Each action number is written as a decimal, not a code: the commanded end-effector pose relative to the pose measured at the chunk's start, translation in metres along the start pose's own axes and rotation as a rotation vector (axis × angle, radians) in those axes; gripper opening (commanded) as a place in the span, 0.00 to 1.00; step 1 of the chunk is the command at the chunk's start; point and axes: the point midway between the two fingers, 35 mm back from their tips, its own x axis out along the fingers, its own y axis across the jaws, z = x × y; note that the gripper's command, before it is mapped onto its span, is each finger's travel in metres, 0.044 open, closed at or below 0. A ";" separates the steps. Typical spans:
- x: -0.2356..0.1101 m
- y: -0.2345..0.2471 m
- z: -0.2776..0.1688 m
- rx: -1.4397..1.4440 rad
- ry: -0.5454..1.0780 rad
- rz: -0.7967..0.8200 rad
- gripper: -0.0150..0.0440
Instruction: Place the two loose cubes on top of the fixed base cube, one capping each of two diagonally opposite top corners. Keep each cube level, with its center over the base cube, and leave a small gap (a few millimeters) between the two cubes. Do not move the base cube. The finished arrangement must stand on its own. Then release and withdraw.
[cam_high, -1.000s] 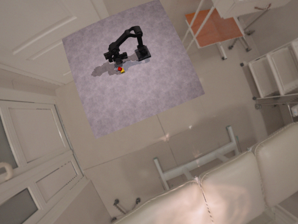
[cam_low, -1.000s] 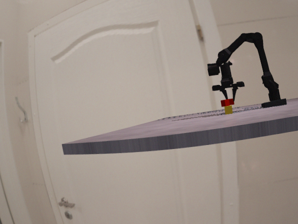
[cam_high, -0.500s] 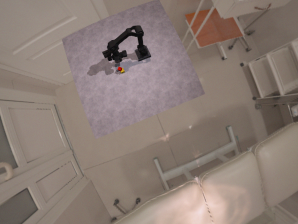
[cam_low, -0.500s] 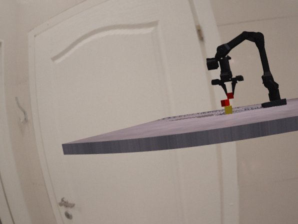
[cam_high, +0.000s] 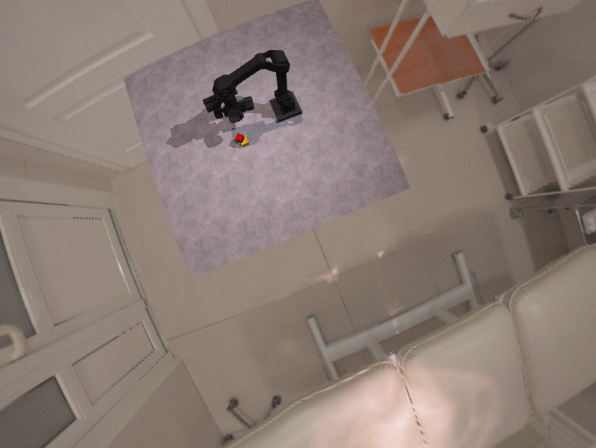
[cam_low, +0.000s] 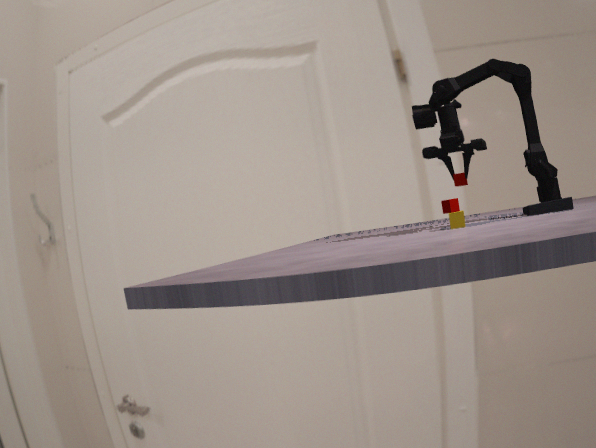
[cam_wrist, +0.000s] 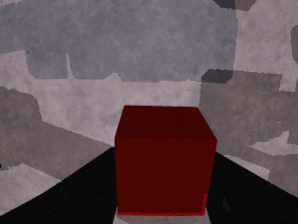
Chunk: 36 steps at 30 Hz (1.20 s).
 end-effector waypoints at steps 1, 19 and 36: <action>-0.004 0.000 0.001 0.020 -0.004 -0.003 0.43; -0.003 -0.002 0.028 0.541 -0.007 0.000 0.43; -0.001 -0.002 0.055 1.037 -0.010 0.004 0.43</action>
